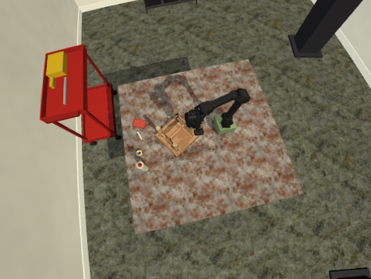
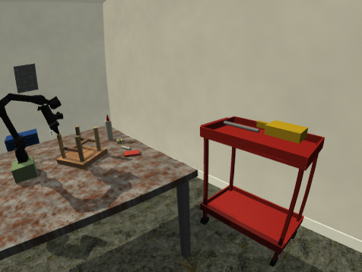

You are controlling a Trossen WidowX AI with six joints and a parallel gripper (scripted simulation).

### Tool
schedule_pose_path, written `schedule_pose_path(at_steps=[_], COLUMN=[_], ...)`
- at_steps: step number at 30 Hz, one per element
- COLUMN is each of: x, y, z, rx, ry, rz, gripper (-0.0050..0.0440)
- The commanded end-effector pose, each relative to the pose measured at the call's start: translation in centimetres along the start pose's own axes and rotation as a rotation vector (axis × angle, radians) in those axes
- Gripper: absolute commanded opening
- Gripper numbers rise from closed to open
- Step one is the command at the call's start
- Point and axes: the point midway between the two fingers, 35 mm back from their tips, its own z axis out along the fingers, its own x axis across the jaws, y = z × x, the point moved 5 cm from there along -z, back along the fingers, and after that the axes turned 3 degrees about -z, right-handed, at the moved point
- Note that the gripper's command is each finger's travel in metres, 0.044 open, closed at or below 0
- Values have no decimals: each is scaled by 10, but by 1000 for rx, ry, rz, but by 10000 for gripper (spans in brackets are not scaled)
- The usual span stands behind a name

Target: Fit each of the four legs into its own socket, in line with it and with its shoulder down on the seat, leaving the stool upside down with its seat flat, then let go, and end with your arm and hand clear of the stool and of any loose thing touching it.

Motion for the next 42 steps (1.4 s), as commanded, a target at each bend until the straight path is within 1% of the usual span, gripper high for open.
schedule_pose_path(at_steps=[1, 42], x=[0, 0], y=[-4, -5], z=[18, 21], rx=[42, 42], ry=[-1, -1], rz=[-4, -4], gripper=[0, 0])
